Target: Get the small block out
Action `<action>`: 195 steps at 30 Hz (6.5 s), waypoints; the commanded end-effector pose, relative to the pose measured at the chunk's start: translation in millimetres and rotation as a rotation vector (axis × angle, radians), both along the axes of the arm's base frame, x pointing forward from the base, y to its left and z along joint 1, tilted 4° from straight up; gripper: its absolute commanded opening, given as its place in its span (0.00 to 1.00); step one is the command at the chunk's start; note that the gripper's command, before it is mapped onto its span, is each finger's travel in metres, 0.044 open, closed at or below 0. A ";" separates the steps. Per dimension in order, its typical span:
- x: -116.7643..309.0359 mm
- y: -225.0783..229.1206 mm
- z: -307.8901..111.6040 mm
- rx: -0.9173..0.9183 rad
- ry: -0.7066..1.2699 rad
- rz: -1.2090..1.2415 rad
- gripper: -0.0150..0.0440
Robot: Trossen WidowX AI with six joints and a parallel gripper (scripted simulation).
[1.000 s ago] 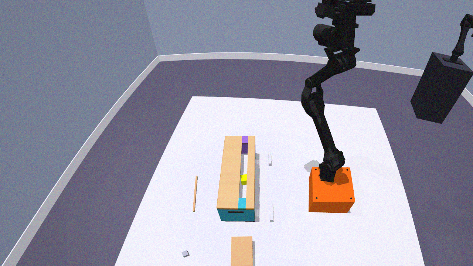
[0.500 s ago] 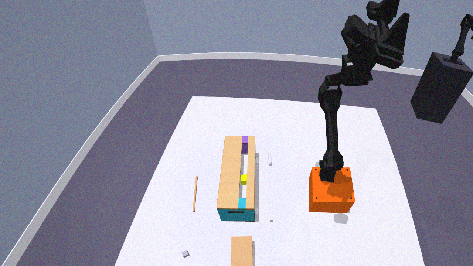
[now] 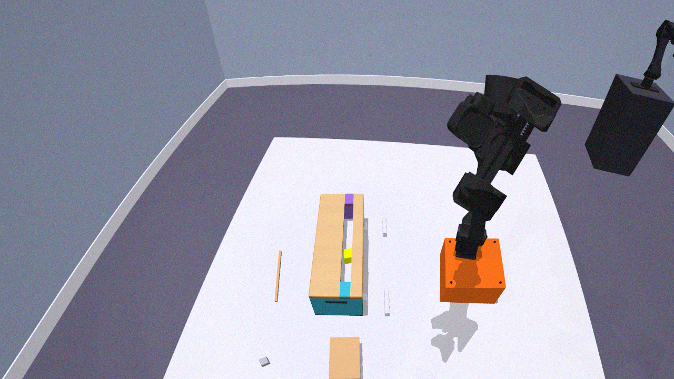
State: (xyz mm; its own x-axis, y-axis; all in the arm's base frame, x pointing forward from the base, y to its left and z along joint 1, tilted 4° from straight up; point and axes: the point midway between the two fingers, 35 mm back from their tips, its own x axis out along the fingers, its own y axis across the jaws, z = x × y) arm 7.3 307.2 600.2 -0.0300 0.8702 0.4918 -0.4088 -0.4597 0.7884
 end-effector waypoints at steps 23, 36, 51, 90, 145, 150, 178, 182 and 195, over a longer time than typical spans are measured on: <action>292.4 -20.1 -298.2 -0.988 0.547 -0.595 0.93; 334.8 -163.5 -425.2 -1.287 1.175 -0.712 0.93; 309.0 -250.2 -478.5 -1.319 1.740 -0.696 0.93; 309.7 -259.4 -541.4 -1.320 1.740 -0.696 0.93; 270.8 -132.0 -543.8 -1.311 1.742 -0.691 0.93; 266.5 -133.4 -495.9 -1.314 1.738 -0.682 0.93; 244.2 -105.7 -485.4 -1.878 -0.541 -0.090 0.74; 238.9 -101.9 -485.9 -1.865 -0.958 0.075 0.74; 227.9 -94.9 -485.9 -1.649 -1.885 0.525 0.74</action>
